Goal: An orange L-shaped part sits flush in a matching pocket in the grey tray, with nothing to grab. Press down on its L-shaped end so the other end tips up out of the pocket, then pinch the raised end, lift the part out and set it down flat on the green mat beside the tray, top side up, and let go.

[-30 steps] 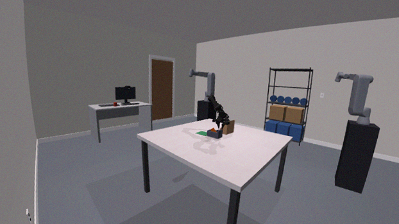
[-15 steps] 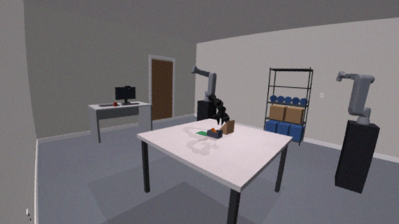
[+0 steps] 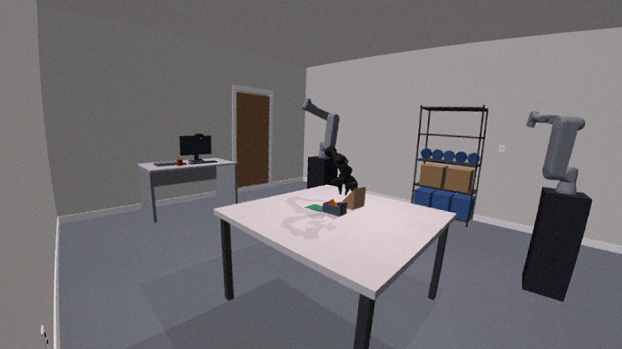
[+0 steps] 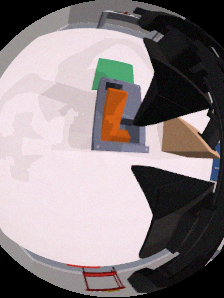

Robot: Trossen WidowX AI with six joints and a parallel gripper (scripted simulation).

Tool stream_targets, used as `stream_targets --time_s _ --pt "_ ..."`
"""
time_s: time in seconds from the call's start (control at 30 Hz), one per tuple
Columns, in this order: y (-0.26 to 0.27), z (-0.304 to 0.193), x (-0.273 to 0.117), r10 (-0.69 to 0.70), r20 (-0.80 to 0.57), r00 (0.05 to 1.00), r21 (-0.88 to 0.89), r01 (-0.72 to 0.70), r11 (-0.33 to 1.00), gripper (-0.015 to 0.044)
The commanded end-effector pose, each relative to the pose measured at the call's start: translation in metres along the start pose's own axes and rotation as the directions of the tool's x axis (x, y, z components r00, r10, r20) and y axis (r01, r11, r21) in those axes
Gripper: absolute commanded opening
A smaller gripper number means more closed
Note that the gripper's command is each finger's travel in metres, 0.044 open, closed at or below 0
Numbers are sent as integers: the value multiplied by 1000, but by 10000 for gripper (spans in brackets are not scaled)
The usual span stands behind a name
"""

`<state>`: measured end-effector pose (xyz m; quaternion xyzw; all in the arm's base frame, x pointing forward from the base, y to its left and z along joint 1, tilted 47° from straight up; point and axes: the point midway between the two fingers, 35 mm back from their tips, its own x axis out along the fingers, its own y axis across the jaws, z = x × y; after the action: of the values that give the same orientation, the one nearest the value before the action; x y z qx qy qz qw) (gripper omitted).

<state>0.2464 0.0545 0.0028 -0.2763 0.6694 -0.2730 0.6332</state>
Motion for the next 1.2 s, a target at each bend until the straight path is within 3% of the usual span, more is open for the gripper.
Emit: stream_targets --time_s 0.0,0.07,0.23,0.4,0.53,1.17 --pt "-3 0 1 -2 -3 1000 48 3 999 233" --pt "-9 1 1 -3 -4 1000 171 3 985 280" --pt "-33 5 0 -5 -12 1000 617 12 787 280" --pt "-59 7 0 -9 -22 1000 932 24 362 280" --pt "-76 7 1 -13 -28 1000 999 29 19 280" --pt "-78 7 36 -14 -28 999 1000 28 2 280"
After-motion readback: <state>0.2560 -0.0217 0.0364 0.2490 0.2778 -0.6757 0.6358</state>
